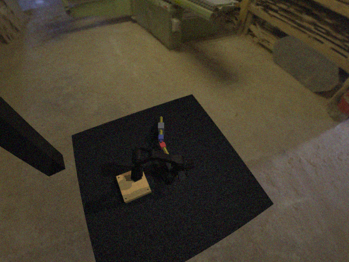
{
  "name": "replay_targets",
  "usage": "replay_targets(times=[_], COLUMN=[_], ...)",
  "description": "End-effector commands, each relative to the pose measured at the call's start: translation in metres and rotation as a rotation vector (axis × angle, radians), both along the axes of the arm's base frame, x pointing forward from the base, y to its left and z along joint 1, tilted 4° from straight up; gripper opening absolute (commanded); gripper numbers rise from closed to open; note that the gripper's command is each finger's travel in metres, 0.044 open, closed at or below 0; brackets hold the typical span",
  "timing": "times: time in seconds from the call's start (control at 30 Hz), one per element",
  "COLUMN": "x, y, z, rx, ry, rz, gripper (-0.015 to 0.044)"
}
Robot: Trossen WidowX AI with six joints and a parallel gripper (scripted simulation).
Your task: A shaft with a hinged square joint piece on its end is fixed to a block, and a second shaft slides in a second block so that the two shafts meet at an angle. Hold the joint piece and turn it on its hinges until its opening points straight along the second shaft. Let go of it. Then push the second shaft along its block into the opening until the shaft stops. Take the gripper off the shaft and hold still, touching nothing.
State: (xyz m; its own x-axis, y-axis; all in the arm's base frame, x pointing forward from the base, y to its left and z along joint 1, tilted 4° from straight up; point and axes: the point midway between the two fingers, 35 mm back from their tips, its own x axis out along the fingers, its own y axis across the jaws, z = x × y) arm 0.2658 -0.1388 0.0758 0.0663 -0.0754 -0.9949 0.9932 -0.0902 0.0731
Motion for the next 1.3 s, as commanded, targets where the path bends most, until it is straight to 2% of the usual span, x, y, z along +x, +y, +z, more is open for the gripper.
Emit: replay_targets(times=[0.0,0.07,0.23,0.7,1.1,1.27], x=[0.000,0.000,0.000,0.000,0.000,-0.002], y=[0.000,0.000,0.000,0.000,0.000,0.003], z=[0.000,0.000,0.000,0.000,0.000,0.030], rx=[0.001,0.001,0.001,0.001,0.001,0.005], ry=[0.000,0.000,0.000,0.000,0.000,-0.004], rz=[0.002,0.002,0.002,0.002,0.002,0.004], gripper=[0.0026,0.0067,0.0067,0.0434,0.0440,0.0440])
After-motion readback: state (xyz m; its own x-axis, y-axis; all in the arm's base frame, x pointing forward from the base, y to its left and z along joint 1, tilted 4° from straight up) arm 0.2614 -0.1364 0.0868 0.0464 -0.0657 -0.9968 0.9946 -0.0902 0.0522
